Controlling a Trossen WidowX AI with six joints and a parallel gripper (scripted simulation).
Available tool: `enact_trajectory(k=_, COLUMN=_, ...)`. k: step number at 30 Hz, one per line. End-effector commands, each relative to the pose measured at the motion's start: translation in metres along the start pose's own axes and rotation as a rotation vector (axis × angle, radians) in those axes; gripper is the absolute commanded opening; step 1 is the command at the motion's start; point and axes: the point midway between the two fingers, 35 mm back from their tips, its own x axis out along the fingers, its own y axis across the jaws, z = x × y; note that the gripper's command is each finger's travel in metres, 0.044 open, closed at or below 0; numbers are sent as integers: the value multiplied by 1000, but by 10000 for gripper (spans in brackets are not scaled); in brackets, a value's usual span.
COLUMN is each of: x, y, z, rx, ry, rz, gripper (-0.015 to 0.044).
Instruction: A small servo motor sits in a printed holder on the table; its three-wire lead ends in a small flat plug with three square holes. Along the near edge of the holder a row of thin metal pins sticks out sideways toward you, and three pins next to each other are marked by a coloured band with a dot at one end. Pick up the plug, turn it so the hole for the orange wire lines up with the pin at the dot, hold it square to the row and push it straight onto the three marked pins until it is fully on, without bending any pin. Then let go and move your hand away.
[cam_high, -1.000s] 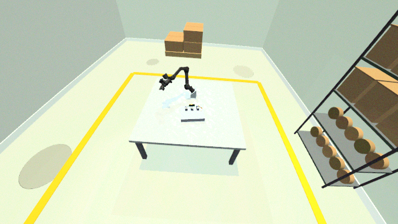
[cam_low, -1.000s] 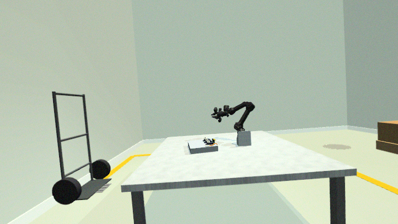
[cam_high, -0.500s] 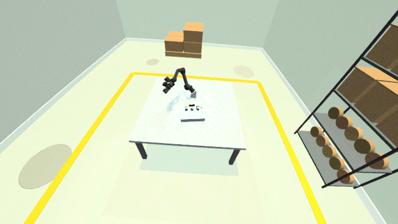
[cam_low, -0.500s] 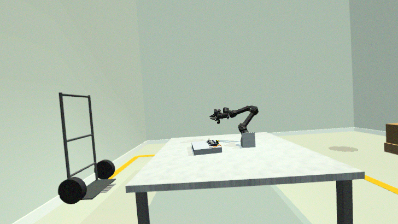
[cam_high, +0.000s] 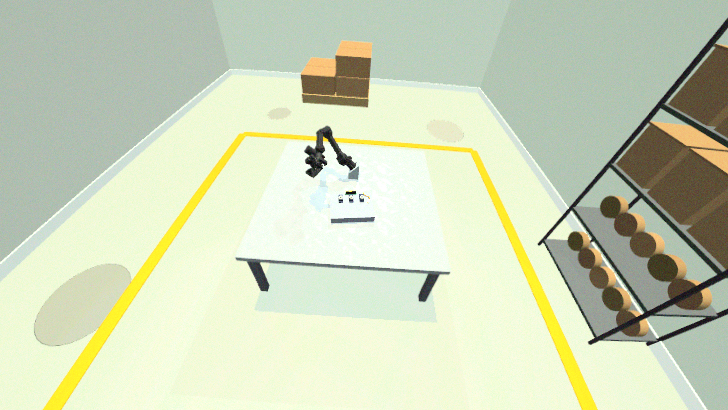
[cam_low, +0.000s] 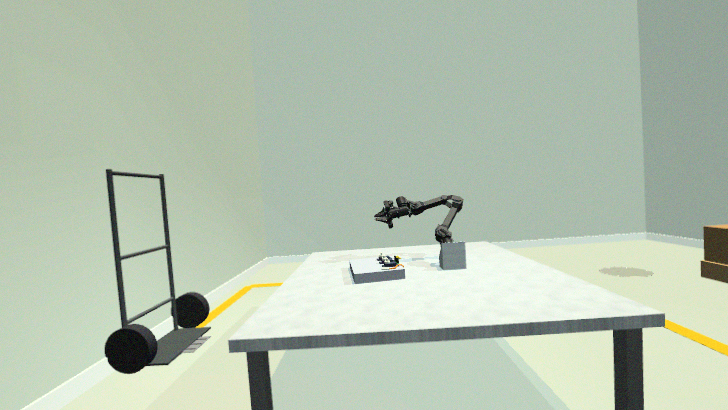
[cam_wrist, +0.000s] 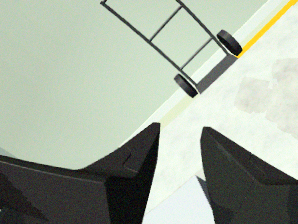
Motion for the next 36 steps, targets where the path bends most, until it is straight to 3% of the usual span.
enact_trajectory(k=1, x=19, y=8, z=-20, rx=39, ry=115, rz=-12, gripper=115)
enact_trajectory(k=18, x=75, y=59, z=-147, rx=90, ry=677, rz=-158, gripper=115)
enact_trajectory(k=36, x=61, y=107, z=-292, rx=-173, ry=1120, rz=-477, gripper=115)
